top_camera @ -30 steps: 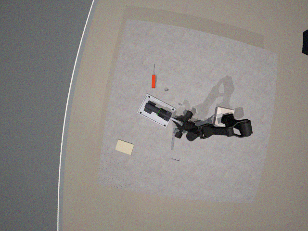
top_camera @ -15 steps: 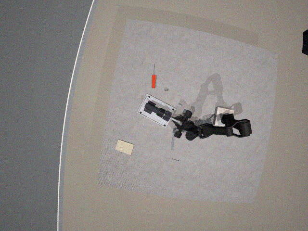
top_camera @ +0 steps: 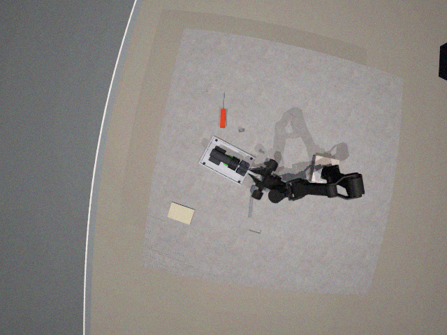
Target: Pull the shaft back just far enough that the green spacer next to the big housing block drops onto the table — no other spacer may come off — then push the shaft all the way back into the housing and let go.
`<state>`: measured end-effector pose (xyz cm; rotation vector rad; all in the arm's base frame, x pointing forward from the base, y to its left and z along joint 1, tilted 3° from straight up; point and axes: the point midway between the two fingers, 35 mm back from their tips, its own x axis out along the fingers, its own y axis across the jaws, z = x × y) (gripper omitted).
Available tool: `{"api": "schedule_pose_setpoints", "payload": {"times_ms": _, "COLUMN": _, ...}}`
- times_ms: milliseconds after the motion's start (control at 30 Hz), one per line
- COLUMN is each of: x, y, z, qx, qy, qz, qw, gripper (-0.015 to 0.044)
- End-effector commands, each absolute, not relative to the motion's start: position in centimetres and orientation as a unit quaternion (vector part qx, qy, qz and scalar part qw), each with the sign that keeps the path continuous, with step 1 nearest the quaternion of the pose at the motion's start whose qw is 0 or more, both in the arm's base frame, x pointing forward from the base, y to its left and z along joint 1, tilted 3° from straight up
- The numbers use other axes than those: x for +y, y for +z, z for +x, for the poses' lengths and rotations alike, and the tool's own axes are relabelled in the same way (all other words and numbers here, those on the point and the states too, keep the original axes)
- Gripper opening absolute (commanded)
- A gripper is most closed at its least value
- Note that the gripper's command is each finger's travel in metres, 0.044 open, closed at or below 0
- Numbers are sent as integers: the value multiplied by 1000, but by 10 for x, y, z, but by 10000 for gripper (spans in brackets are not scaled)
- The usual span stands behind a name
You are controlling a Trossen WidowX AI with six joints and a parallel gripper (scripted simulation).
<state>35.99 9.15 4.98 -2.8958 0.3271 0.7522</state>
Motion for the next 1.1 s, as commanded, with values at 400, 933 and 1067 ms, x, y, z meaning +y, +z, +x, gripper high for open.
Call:
{"api": "schedule_pose_setpoints", "payload": {"times_ms": 400, "x": 89, "y": 50, "z": 366, "qx": 109, "qy": 249, "qz": -960, "qw": 63, "gripper": 0}}
{"api": "schedule_pose_setpoints", "payload": {"times_ms": 933, "x": 88, "y": 50, "z": 372, "qx": 109, "qy": 249, "qz": -960, "qw": 63, "gripper": 0}}
{"api": "schedule_pose_setpoints", "payload": {"times_ms": 1067, "x": 88, "y": 51, "z": 373, "qx": 109, "qy": 249, "qz": -960, "qw": 63, "gripper": 0}}
